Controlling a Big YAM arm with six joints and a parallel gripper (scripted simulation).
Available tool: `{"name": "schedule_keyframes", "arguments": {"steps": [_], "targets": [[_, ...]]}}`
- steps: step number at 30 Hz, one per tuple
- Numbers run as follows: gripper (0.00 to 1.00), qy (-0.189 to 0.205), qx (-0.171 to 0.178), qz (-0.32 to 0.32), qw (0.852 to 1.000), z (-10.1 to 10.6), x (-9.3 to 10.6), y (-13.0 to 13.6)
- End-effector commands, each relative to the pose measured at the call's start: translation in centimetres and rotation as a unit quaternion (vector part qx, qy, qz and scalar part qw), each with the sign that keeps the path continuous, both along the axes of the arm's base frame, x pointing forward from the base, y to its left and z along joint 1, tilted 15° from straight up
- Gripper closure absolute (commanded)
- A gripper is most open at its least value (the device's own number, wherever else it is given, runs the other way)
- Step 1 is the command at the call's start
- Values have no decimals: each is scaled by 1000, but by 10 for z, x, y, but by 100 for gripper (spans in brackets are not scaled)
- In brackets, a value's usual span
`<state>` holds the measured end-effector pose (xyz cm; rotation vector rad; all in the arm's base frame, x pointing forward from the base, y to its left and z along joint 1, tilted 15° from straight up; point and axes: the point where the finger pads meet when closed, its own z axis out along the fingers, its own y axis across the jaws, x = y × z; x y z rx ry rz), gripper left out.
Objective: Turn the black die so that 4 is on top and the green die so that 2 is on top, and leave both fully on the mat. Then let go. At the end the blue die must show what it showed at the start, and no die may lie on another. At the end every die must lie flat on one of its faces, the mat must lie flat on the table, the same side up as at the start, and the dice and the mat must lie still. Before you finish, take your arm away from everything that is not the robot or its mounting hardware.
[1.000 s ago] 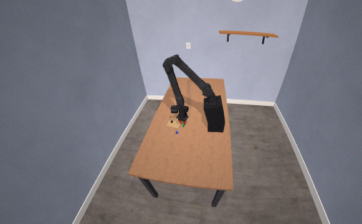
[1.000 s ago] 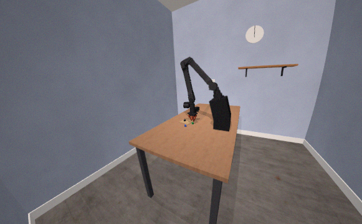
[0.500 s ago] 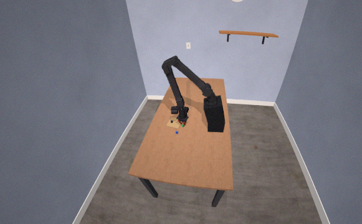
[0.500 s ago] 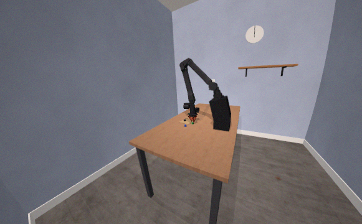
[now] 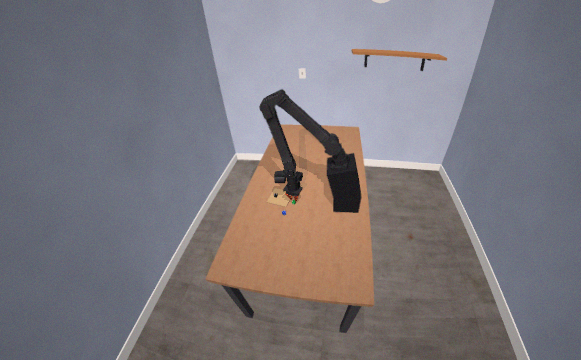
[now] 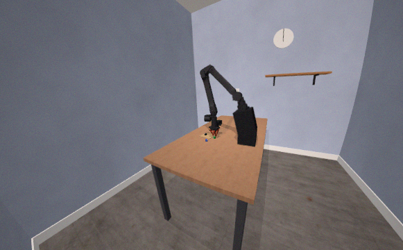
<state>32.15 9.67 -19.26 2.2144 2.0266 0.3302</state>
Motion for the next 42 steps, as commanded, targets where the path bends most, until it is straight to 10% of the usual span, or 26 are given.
{"name": "schedule_keyframes", "arguments": {"steps": [1,42], "targets": [[67,-5,0,-3,1000,1,2,2],[67,0,-1,-3,1000,2,1,2]]}}
